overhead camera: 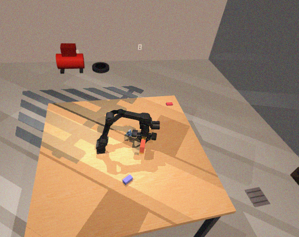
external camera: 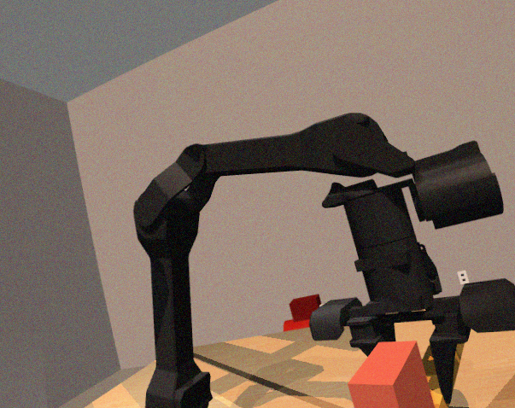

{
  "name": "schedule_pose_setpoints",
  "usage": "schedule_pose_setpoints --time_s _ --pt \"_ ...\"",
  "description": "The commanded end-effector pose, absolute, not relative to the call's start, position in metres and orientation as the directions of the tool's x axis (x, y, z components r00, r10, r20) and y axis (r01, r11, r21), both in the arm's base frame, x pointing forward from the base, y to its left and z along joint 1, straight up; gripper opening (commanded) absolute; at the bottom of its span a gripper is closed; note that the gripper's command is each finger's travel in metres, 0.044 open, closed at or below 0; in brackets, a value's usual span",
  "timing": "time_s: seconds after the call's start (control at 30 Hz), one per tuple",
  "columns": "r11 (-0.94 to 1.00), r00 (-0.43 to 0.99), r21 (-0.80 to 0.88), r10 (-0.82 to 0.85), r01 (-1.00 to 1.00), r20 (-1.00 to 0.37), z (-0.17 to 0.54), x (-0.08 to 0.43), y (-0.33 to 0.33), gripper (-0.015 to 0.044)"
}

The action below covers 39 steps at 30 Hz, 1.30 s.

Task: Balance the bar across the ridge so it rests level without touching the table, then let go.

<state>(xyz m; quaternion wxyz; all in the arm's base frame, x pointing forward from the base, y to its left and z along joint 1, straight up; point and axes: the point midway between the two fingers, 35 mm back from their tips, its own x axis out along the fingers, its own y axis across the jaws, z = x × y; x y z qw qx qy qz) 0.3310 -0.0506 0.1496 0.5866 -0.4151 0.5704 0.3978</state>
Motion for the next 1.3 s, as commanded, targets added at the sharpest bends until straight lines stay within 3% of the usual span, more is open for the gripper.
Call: schedule_pose_setpoints --time_s 0.0,0.63,1.27 --pt "0.264 0.034 -0.034 -0.004 -0.964 -0.999 0.151 0.331 -0.035 0.0" --pt "-0.089 0.033 -0.034 0.004 -0.995 -0.999 0.151 0.323 0.04 0.0" --pt "-0.423 0.031 -0.032 0.011 -0.906 -0.999 0.151 0.295 0.11 0.0"
